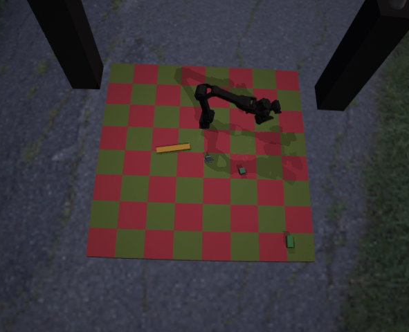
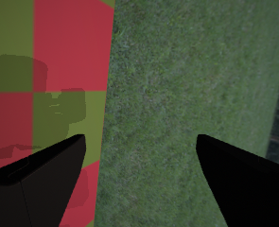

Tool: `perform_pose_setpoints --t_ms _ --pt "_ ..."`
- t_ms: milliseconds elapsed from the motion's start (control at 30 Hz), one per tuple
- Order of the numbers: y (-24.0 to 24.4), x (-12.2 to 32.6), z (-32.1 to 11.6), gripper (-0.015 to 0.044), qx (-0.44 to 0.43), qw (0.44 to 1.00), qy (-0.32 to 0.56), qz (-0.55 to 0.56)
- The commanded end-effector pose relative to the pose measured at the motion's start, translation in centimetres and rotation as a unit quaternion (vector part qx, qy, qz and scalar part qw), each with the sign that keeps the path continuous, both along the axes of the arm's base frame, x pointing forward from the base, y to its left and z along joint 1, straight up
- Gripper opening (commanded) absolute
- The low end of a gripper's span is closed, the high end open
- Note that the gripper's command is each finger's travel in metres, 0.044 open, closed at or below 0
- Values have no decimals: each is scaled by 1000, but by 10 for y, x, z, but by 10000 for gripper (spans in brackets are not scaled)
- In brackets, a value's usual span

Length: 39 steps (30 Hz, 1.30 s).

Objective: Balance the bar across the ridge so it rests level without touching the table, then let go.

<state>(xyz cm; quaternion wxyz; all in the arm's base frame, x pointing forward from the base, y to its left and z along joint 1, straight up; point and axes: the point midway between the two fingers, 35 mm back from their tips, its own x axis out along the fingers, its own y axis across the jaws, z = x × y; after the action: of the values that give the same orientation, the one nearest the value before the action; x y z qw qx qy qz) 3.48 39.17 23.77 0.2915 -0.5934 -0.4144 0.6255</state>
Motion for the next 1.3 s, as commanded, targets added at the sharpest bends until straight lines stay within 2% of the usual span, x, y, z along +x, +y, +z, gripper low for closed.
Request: perform_pose_setpoints --t_ms 0,633,1267 --pt "-4 22 -4 315 -13 999 21 -47" --pt "-43 128 -26 315 -63 945 159 -278" --pt "-112 217 -47 315 -74 815 289 -497"
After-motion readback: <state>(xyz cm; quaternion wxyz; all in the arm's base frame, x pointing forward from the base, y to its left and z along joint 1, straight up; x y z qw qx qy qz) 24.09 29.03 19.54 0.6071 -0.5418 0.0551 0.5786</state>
